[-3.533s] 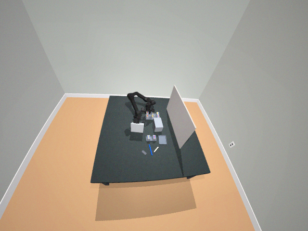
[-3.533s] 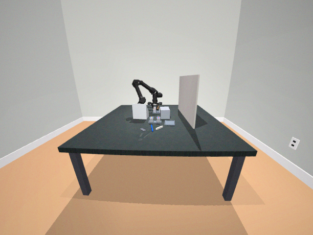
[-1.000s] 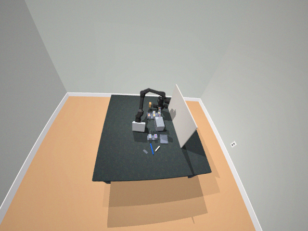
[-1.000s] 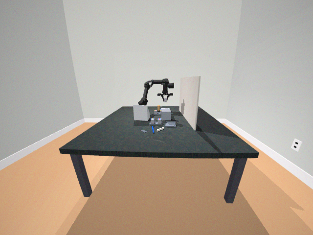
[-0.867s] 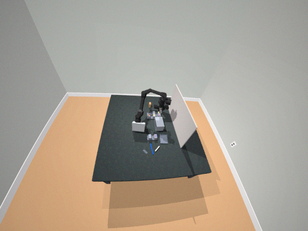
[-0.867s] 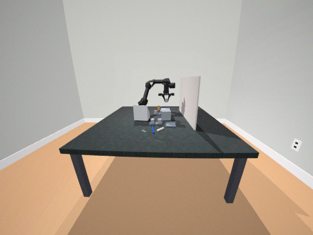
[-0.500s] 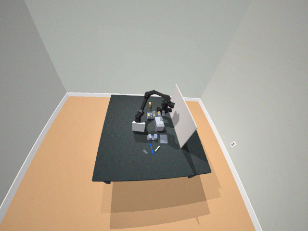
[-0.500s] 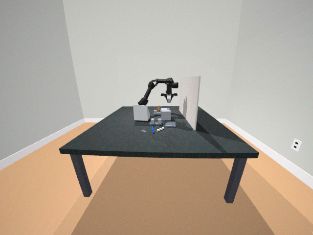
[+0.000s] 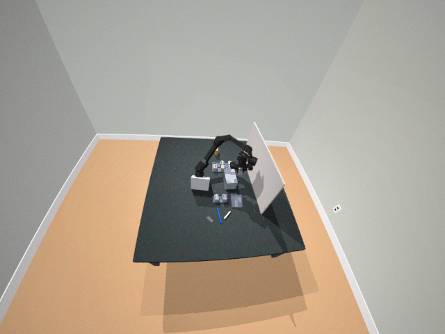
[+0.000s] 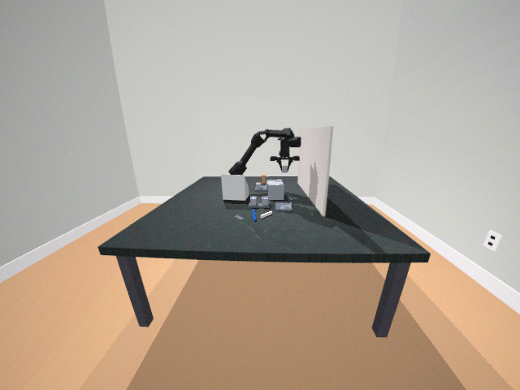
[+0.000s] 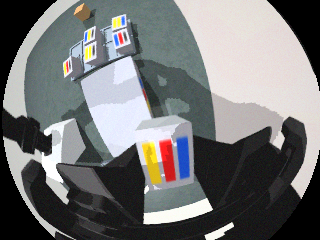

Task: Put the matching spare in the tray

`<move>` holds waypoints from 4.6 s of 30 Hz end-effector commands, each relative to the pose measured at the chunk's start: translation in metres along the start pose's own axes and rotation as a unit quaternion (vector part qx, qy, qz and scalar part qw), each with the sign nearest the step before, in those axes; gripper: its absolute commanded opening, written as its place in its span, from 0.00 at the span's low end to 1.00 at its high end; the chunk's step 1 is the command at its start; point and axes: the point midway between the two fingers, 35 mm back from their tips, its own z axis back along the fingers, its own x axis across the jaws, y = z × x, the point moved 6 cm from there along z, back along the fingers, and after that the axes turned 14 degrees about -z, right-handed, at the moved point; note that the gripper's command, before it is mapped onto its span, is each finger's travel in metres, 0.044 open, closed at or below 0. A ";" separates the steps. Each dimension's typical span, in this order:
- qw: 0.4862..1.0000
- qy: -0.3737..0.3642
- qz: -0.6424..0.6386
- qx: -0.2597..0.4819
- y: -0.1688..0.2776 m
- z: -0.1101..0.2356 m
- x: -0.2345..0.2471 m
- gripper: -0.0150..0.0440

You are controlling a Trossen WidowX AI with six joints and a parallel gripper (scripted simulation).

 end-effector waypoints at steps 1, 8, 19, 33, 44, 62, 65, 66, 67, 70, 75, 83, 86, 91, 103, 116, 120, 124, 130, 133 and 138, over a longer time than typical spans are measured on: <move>1.000 0.003 -0.003 0.000 0.025 0.000 -0.012 0.25; 1.000 -0.002 -0.011 -0.005 0.062 -0.006 -0.025 0.25; 1.000 -0.008 -0.002 -0.012 0.120 -0.019 -0.039 0.25; 0.999 -0.009 0.034 -0.016 0.178 -0.033 -0.048 0.25; 0.999 -0.009 0.034 -0.016 0.177 -0.041 -0.050 0.25; 0.999 -0.008 0.034 -0.015 0.177 -0.057 -0.052 0.25; 0.999 -0.008 0.034 -0.015 0.177 -0.060 -0.052 0.25; 0.999 -0.008 0.034 -0.015 0.177 -0.061 -0.052 0.25; 0.999 -0.008 0.034 -0.015 0.177 -0.062 -0.052 0.25; 0.999 -0.008 0.034 -0.015 0.177 -0.064 -0.053 0.25; 0.999 -0.008 0.034 -0.015 0.177 -0.069 -0.053 0.25; 0.999 -0.008 0.034 -0.015 0.177 -0.076 -0.053 0.25; 0.999 -0.008 0.034 -0.015 0.177 -0.079 -0.054 0.25; 0.999 -0.008 0.034 -0.015 0.177 -0.083 -0.054 0.25; 0.999 -0.008 0.034 -0.016 0.176 -0.094 -0.054 0.25; 0.999 -0.008 0.034 -0.016 0.176 -0.106 -0.054 0.25; 0.999 -0.008 0.035 -0.016 0.176 -0.109 -0.053 0.25; 0.999 -0.008 0.035 -0.016 0.175 -0.113 -0.053 0.25; 0.999 -0.008 0.035 -0.016 0.175 -0.118 -0.053 0.25; 0.999 -0.008 0.035 -0.016 0.175 -0.121 -0.053 0.25; 0.999 -0.008 0.035 -0.017 0.175 -0.125 -0.052 0.25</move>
